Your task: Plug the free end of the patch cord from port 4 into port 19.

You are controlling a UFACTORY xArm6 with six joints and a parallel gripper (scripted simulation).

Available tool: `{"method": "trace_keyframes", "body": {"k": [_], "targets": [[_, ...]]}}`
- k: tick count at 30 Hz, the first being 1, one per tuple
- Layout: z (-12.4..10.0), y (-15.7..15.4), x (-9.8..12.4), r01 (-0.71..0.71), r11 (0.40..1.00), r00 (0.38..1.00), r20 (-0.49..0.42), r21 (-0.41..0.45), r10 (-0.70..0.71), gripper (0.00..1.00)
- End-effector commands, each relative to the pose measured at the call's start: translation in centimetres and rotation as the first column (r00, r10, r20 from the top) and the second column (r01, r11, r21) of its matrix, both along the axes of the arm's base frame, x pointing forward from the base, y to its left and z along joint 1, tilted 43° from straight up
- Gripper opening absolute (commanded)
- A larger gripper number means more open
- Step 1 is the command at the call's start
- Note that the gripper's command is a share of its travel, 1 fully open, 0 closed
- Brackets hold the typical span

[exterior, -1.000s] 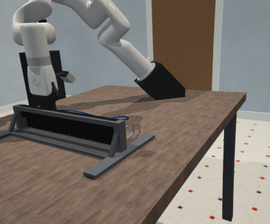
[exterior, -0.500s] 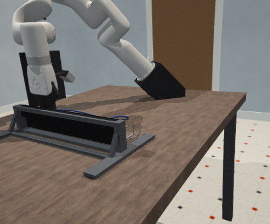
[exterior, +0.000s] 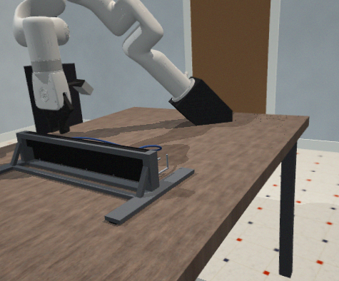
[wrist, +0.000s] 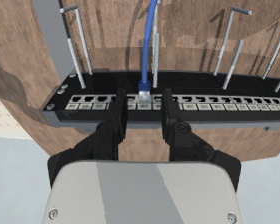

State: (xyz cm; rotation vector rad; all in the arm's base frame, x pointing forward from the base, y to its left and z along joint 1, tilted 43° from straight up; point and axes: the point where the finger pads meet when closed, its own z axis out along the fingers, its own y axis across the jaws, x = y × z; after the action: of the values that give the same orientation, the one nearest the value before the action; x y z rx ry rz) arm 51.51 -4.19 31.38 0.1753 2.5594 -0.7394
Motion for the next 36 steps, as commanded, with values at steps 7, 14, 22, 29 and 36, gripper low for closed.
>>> {"method": "trace_keyframes", "body": {"k": [7, 14, 22, 29, 36], "targets": [[2.6, 1.8, -1.4, -0.001, 1.000, 1.000, 0.003, 0.000, 0.001, 0.38], [3.5, 2.5, -1.9, -0.001, 1.000, 1.000, 0.003, 0.000, 0.001, 0.38], [4.0, 2.8, -2.2, -0.001, 1.000, 1.000, 0.003, 0.000, 0.001, 0.38], [4.0, 2.8, -2.2, -0.001, 1.000, 1.000, 0.003, 0.000, 0.001, 0.00], [4.0, 2.8, -2.2, -0.001, 1.000, 1.000, 0.004, 0.000, 0.001, 0.00]]}}
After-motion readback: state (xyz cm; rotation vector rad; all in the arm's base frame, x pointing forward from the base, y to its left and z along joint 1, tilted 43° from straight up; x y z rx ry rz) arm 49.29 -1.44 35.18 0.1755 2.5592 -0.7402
